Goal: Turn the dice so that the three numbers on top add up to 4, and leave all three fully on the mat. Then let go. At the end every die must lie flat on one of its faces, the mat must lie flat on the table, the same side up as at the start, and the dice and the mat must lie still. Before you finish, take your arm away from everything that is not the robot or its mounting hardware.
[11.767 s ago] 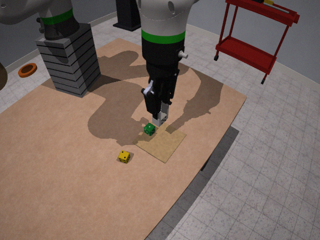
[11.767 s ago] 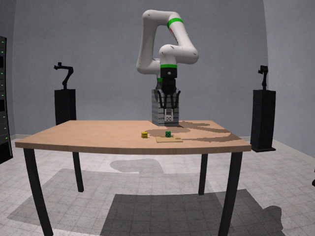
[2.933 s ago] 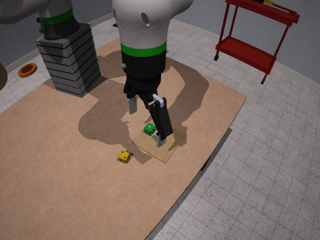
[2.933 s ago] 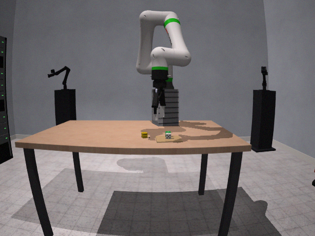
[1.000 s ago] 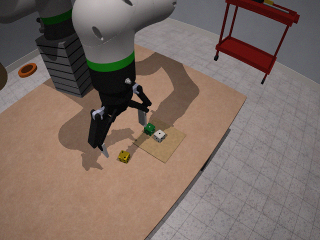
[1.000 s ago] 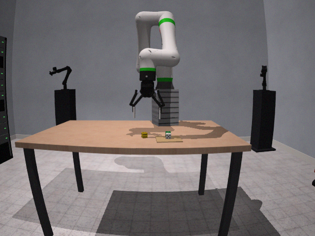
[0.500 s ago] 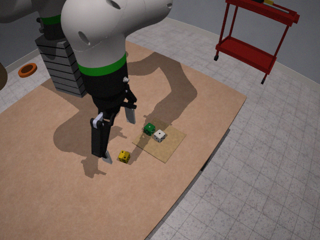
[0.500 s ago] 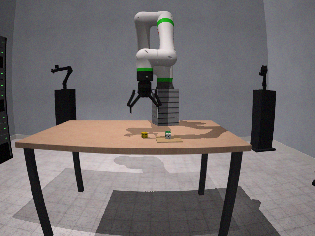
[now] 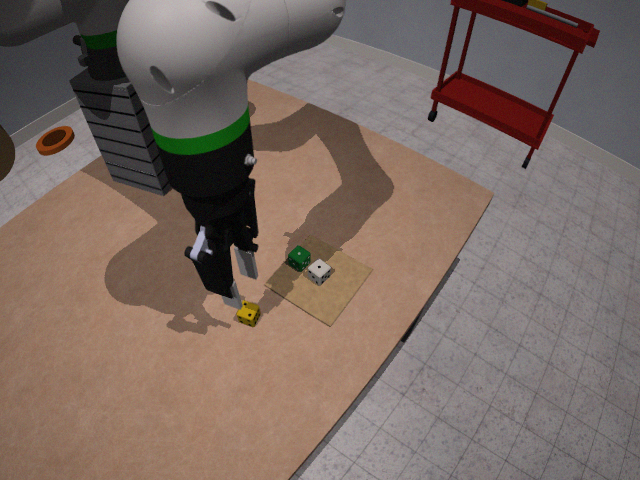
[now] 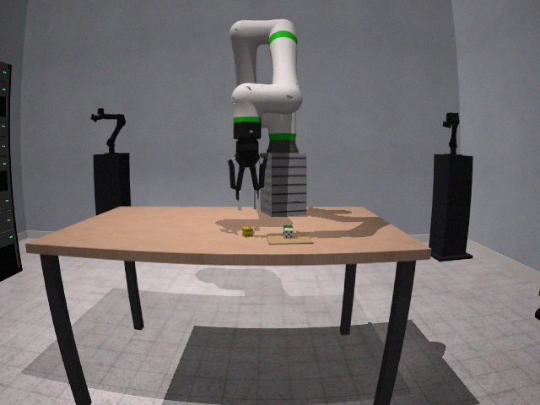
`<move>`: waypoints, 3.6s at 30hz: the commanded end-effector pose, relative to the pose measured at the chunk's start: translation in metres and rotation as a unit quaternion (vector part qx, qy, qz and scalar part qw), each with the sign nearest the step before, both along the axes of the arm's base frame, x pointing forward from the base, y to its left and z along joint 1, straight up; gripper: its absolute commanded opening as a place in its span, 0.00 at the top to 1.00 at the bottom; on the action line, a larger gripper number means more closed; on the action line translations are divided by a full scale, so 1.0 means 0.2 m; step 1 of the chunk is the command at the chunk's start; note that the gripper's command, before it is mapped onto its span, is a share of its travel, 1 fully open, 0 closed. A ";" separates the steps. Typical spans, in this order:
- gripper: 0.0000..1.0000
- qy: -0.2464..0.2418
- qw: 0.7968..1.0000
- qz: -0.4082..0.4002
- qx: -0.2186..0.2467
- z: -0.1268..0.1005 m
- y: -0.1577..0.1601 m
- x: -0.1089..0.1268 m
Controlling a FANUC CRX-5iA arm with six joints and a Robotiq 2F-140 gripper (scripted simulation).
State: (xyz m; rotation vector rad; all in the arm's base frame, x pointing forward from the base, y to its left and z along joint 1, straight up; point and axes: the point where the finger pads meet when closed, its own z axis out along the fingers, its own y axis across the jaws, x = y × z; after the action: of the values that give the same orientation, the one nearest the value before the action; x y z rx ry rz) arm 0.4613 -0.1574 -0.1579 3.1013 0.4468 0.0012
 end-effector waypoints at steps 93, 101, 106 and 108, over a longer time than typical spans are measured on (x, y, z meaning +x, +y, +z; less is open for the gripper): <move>0.72 0.000 1.000 0.000 0.000 -0.26 0.00 0.00; 0.72 0.000 1.000 0.000 0.000 -0.26 0.00 0.00; 0.72 0.000 1.000 0.000 0.000 -0.26 0.00 0.00; 0.72 0.000 1.000 0.000 0.000 -0.26 0.00 0.00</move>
State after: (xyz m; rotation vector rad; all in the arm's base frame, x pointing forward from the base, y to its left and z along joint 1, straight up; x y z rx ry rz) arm 0.4620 -0.1580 -0.2099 3.1013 0.4469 0.0013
